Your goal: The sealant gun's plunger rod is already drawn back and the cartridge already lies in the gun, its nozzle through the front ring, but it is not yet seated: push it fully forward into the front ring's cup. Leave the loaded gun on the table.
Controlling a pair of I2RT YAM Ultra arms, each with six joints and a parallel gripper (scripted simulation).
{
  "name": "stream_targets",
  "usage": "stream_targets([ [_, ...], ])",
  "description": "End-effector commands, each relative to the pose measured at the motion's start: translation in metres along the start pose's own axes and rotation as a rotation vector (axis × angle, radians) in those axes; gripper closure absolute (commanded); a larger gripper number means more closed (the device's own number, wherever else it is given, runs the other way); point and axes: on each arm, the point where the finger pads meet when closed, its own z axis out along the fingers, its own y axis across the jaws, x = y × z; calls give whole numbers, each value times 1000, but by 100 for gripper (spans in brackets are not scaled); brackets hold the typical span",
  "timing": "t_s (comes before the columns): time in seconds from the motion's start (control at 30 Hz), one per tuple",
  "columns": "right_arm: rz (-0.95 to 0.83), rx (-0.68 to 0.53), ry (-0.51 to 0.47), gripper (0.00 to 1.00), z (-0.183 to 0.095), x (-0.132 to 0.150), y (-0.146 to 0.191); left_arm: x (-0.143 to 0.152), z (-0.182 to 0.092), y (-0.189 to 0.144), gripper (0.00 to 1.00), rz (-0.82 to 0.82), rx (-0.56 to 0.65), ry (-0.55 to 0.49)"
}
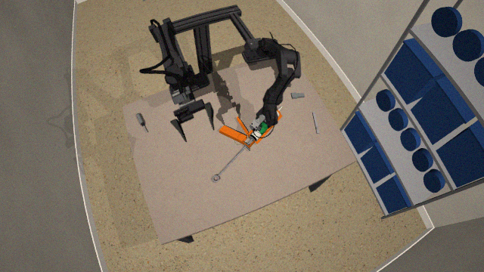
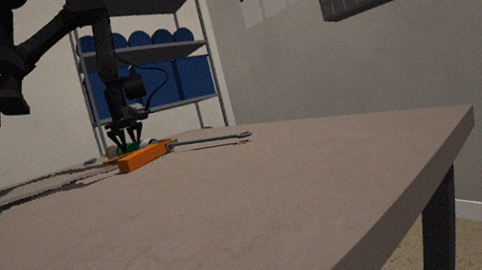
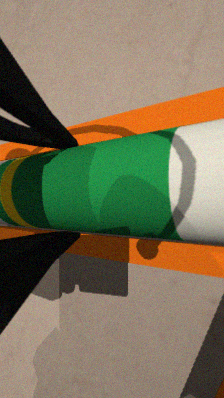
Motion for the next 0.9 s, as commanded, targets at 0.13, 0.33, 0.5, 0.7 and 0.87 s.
stream_targets([
  [0.13,-9,-17,-65,0,-13,-30,4,-22,-12,21,44,-10,-45,-63],
  [0.33,-9,-17,-65,0,-13,-30,4,-22,-12,21,44,-10,-45,-63],
  [0.5,-9,-17,-65,0,-13,-30,4,-22,-12,21,44,-10,-45,-63],
  [0.7,-9,-17,-65,0,-13,-30,4,-8,-11,-2,44,6,-4,-29],
  [0.87,-9,-17,-65,0,-13,-30,4,-15,-14,5,44,6,-17,-42],
])
